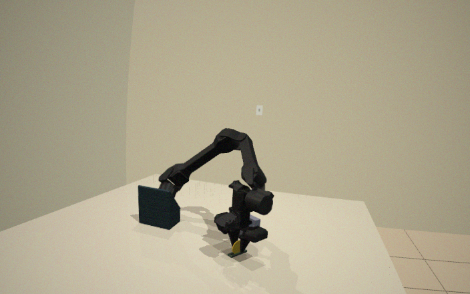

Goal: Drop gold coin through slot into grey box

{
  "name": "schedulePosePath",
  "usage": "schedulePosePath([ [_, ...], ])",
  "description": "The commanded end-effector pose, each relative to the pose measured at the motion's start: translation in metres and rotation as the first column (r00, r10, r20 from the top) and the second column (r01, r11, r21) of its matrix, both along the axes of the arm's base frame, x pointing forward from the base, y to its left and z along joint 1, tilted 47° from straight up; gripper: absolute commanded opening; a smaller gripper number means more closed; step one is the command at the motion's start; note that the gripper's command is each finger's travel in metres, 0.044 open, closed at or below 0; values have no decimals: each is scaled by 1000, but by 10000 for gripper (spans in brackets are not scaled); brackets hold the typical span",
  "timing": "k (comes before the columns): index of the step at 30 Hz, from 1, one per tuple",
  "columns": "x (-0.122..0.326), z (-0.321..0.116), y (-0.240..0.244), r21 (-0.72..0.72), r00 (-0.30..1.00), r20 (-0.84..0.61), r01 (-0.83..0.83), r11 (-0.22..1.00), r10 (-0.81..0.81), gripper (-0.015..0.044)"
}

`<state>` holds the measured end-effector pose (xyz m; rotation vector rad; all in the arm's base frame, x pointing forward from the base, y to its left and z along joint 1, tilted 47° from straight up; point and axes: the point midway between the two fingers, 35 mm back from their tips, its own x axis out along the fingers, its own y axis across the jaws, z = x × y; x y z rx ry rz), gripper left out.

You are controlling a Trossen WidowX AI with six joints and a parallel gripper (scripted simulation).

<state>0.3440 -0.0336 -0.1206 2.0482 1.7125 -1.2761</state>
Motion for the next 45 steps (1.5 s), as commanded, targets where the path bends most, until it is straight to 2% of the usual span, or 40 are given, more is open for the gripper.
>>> schedulePosePath([
  [1,-1,-3,3,5,1000,-3,6,1000,-6,134],
  [6,-1,-3,3,5,1000,-3,6,1000,-6,3],
  [7,-1,-3,3,5,1000,-3,6,1000,-6,0],
  [19,-1,-2,2,5,1000,-3,6,1000,-6,0],
  [45,4,42,-46,-1,1000,-2,6,1000,-6,0],
])
